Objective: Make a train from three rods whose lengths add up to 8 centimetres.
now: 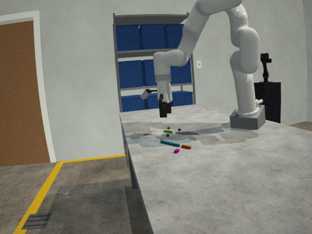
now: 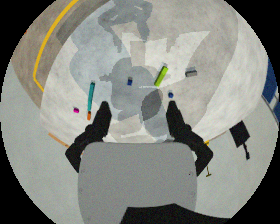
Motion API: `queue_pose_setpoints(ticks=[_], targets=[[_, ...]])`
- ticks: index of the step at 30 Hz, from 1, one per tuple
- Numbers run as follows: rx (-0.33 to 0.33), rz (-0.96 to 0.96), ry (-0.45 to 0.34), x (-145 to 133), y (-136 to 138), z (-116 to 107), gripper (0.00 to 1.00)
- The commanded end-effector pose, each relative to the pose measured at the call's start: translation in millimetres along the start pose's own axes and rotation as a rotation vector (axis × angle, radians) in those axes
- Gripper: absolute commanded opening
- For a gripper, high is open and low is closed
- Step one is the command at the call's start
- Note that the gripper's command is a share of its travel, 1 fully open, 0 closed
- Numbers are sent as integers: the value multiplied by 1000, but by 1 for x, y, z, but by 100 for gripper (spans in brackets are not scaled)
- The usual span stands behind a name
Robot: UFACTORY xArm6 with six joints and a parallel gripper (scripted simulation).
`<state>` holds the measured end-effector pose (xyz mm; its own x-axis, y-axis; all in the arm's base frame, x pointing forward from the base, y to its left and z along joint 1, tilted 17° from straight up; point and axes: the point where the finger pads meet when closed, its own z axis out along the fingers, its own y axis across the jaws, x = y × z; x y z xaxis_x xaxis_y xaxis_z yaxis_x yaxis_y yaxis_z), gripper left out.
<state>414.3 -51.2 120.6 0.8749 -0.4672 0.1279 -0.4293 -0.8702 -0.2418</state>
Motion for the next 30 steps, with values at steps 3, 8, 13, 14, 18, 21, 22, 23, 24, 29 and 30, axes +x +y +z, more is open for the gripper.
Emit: queue_pose_setpoints(ticks=[3, 8, 13, 14, 18, 21, 22, 23, 24, 29, 30], targets=[[17, -242, 3, 6, 15, 2, 100], [16, -378, 4, 9, 24, 4, 100], [16, -578, 5, 12, 37, 6, 100], [16, -615, 5, 13, 40, 7, 100], [15, -761, 6, 15, 49, 8, 100], [15, -871, 7, 17, 57, 10, 100], [15, -908, 7, 17, 59, 10, 100], [15, -908, 7, 17, 59, 10, 100], [15, -908, 7, 17, 59, 10, 100], [15, -1133, 9, 20, 75, 13, 100], [15, -1170, 10, 20, 78, 13, 100]])
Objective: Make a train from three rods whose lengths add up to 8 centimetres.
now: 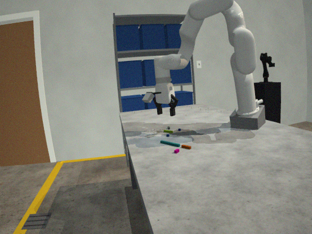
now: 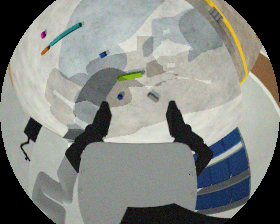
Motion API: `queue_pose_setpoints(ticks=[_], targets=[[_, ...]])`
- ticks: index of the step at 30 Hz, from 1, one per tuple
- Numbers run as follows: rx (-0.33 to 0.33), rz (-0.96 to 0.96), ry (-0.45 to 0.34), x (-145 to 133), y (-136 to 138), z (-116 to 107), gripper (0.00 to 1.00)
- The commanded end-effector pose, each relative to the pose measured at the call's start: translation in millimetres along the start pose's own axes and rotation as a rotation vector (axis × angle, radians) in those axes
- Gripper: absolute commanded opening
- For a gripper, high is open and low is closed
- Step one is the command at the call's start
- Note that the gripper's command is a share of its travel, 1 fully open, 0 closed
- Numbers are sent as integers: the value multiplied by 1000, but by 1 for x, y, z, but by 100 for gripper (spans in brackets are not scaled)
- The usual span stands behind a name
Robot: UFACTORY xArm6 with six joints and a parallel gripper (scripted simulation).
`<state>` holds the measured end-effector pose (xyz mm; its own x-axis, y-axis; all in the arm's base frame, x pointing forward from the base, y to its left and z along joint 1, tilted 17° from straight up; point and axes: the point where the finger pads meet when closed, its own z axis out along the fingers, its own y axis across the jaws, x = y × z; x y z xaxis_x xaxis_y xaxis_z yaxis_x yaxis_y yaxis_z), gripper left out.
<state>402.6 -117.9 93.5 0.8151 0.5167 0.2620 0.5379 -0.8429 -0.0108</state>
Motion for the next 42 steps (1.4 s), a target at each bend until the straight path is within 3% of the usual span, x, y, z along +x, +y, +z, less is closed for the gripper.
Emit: queue_pose_setpoints(ticks=[1, 20, 32, 33, 42], targets=[[7, -166, 27, -7, 8, 1, 100], [-4, -783, 31, -43, 33, 8, 100], [-6, -858, 31, -48, 36, 9, 100], [-6, -858, 31, -48, 36, 9, 24], [-6, -858, 31, -48, 36, 9, 24]])
